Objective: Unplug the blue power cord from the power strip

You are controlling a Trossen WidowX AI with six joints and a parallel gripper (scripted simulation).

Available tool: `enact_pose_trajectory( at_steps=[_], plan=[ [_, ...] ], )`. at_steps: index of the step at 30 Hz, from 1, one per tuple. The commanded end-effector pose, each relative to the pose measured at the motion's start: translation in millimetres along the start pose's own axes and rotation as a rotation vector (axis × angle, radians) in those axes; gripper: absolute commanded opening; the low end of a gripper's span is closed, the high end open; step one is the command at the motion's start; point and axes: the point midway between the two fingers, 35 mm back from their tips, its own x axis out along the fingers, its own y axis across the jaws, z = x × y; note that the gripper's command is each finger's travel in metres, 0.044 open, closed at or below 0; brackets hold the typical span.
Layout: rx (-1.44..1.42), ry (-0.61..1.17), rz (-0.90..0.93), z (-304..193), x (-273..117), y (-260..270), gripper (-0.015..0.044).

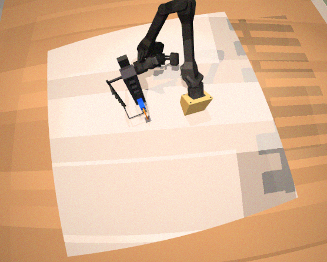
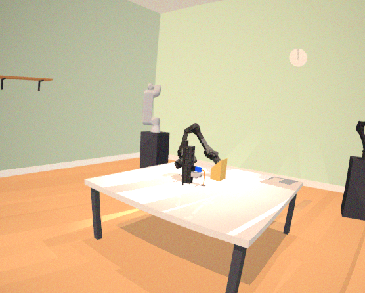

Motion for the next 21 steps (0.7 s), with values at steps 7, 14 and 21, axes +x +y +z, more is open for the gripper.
enact_pose_trajectory(
  at_steps=[7, 14, 21],
  plan=[
    [-0.074, 0.066, 0.017, -6, -8, 10, 0.0216],
    [-0.196, 0.199, 0.112, -15, -32, 38, 0.0160],
    [-0.294, 0.337, 0.317, -16, -78, 76, 0.0160]
  ],
)
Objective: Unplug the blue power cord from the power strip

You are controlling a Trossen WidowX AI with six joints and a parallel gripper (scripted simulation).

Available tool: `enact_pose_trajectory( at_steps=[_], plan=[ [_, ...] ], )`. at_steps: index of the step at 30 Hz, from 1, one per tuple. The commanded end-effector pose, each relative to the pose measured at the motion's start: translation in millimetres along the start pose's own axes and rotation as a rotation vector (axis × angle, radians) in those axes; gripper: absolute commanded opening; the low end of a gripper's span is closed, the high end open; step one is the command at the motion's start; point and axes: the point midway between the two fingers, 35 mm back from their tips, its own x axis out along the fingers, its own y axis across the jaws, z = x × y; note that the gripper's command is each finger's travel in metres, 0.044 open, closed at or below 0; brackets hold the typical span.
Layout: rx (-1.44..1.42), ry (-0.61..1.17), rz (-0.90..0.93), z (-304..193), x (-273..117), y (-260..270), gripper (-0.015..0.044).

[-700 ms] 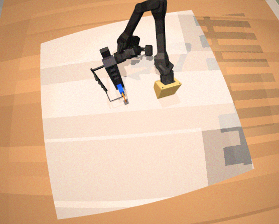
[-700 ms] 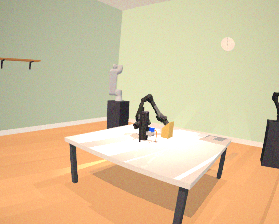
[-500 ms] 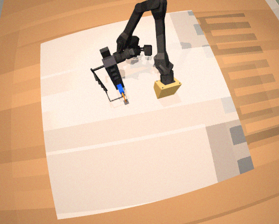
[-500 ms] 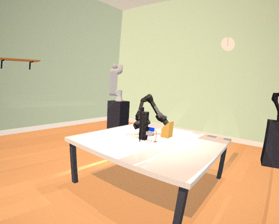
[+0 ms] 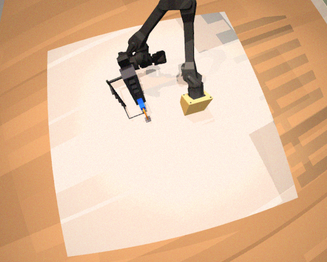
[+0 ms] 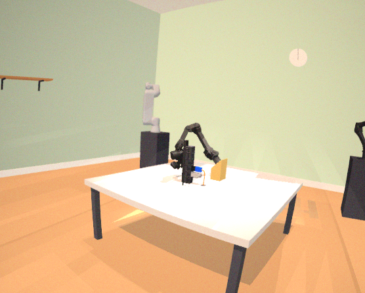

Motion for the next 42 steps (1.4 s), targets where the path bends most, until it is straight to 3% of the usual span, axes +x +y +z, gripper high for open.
enact_pose_trajectory(
  at_steps=[1, 10, 18, 26, 33, 42],
  plan=[
    [-0.062, 0.066, 0.133, 1, -24, 28, 0.0160],
    [-0.253, 0.152, 0.533, 8, -106, 89, 0.0160],
    [-0.478, 0.116, 0.937, 13, -202, 121, 0.0160],
    [-0.725, -0.022, 1.309, 7, -299, 124, 0.0160],
    [-0.969, -0.117, 1.583, -41, -374, 99, 0.0160],
    [-1.623, -0.357, 1.512, -125, -366, 71, 0.0160]
  ],
)
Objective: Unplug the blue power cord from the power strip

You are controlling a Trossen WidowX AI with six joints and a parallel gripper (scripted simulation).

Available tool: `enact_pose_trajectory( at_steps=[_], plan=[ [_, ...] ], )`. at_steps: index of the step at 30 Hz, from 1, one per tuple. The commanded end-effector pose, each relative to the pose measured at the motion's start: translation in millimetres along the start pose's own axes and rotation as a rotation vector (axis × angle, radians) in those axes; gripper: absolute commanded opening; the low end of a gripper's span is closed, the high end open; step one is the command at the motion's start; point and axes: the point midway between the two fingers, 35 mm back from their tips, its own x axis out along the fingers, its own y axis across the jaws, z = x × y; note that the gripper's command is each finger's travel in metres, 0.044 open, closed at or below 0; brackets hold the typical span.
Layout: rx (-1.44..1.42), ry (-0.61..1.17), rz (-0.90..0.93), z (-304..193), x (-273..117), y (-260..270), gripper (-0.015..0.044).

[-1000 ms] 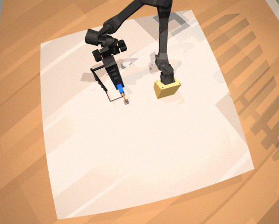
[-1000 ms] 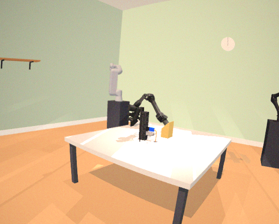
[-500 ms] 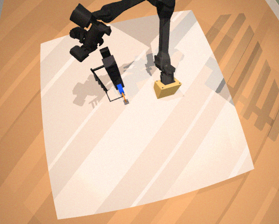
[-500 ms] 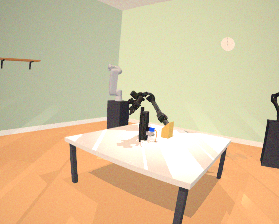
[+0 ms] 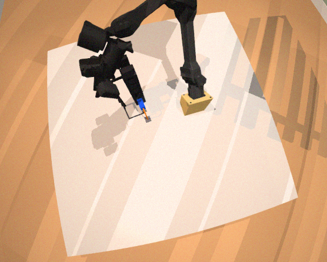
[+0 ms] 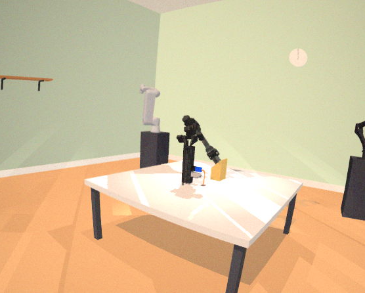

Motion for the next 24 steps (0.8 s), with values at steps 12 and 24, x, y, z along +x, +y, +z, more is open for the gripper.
enact_pose_trajectory(
  at_steps=[12, 24],
  plan=[
    [-1.184, 0.605, 0.283, -150, 34, 70, 0.0160],
    [-1.498, 0.806, 0.456, -197, 34, 62, 0.0160]
  ],
)
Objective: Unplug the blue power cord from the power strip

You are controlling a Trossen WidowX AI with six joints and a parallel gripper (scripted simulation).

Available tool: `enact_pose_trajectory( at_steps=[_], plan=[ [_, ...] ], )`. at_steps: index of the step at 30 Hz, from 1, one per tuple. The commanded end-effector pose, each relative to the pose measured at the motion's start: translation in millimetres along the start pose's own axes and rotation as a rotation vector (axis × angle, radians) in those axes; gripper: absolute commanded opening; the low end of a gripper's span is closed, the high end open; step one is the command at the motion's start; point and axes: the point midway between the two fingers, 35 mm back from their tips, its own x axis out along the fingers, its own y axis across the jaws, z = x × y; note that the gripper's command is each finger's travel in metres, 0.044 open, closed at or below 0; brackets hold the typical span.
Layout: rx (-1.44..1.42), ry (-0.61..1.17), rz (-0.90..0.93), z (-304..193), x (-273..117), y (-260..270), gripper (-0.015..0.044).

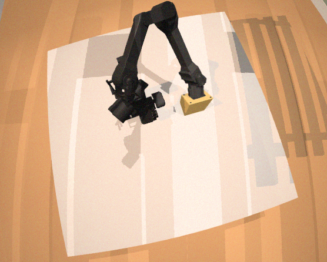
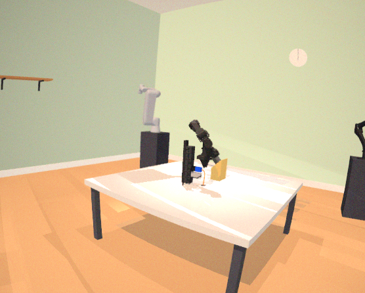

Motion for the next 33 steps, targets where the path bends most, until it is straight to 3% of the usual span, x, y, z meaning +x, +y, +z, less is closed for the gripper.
enact_pose_trajectory(
  at_steps=[1, 33],
  plan=[
    [-0.030, 0.015, 0.014, -1, 3, 3, 0.0160],
    [-0.030, 0.017, 0.014, -41, 2, 1, 0.0160]
  ],
)
